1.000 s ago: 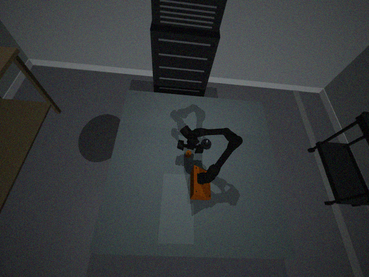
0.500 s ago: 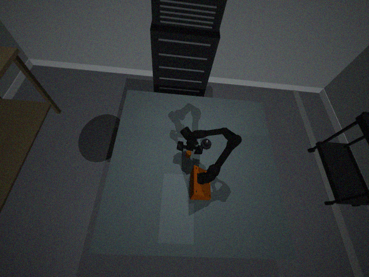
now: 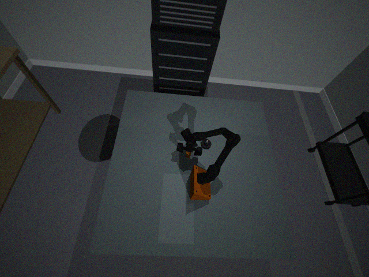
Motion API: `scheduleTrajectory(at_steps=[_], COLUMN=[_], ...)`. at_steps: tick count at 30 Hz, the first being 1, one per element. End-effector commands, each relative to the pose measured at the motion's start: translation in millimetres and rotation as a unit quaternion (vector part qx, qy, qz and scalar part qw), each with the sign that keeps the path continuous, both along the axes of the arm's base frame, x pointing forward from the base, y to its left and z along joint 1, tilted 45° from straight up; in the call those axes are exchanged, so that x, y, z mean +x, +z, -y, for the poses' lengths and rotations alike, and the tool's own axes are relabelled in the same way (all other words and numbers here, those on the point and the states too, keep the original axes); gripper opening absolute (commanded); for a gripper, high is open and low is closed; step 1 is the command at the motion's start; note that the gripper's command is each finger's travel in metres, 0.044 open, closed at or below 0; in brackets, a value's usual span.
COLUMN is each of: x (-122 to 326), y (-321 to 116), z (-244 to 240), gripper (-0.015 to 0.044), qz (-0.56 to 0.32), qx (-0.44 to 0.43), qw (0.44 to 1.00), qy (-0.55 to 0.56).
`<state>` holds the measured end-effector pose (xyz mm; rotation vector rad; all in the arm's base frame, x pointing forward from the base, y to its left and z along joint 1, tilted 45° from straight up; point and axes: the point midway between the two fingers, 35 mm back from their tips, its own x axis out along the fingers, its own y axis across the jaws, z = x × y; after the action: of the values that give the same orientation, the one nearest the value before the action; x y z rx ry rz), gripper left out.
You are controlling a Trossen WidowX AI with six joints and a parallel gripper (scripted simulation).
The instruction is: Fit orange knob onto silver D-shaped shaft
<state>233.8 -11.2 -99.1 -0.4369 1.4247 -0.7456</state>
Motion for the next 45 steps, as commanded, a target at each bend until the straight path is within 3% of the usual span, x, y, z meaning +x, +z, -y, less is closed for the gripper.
scheduleTrajectory(at_steps=[1, 13, 23, 28, 33, 45], x=[-3, -5, -5, -5, 0, 9], y=[-5, -16, -16, -16, -8, 41], z=[6, 18, 18, 18, 5, -59], gripper=[0.0440, 0.0440, 0.0177, 0.0144, 0.0013, 0.0000], qz=[-0.004, -0.005, -0.005, -0.005, -0.004, -0.004], qx=[-0.003, -0.005, -0.005, -0.005, -0.002, 0.003], qw=[1.000, 1.000, 1.000, 1.000, 1.000, 1.000], qy=[0.001, 0.001, 0.001, 0.001, 0.002, 0.003])
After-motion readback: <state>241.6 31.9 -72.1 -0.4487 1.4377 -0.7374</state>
